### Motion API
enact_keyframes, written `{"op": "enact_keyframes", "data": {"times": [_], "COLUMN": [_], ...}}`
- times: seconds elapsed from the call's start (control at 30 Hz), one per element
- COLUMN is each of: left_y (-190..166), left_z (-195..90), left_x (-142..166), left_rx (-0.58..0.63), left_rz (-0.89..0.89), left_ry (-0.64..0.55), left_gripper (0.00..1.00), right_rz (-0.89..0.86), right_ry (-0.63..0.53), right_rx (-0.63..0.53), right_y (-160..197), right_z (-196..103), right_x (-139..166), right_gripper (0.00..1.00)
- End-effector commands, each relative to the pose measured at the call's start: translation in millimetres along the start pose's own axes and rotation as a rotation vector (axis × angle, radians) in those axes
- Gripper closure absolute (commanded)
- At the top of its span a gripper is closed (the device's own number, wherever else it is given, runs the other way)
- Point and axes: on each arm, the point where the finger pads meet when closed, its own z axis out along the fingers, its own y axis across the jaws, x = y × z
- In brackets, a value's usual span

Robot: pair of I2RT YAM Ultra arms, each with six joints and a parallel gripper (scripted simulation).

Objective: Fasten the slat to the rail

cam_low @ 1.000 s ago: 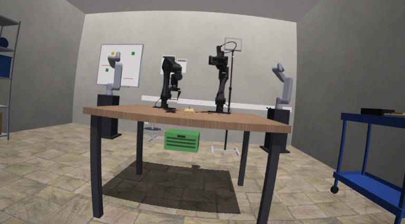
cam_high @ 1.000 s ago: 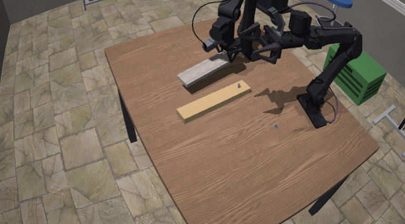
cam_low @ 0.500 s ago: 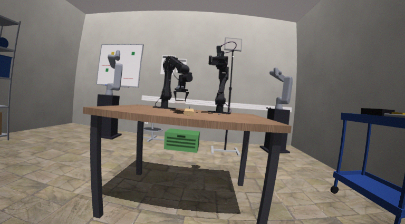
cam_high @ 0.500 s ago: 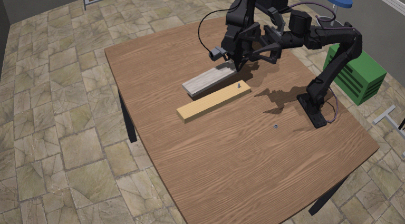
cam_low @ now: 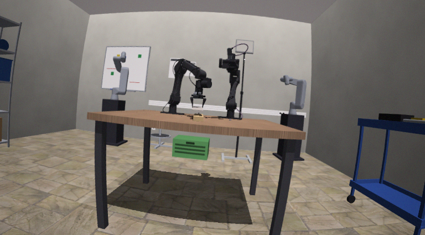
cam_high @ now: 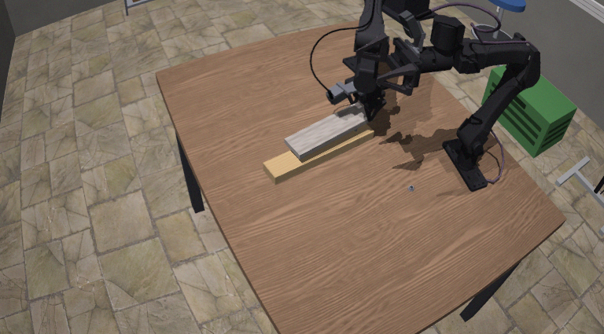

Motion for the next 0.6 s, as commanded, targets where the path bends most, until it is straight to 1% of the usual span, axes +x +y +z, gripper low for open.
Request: {"op": "enact_keyframes", "data": {"times": [0.0,0.57], "left_y": [-1.4,-1.4], "left_z": [-2.1,-2.1], "left_x": [-10.6,-10.6], "left_rx": [0.010,0.010], "left_rz": [-0.005,-0.005], "left_ry": [-0.025,-0.025], "left_gripper": [0.00,0.00], "right_rz": [0.025,0.026], "right_ry": [-0.058,-0.057], "right_rx": [-0.021,-0.019], "right_y": [20.0,16.9], "right_z": [-7.5,-10.2], "right_x": [-11.3,-10.9], "right_gripper": [0.28,0.28]}}
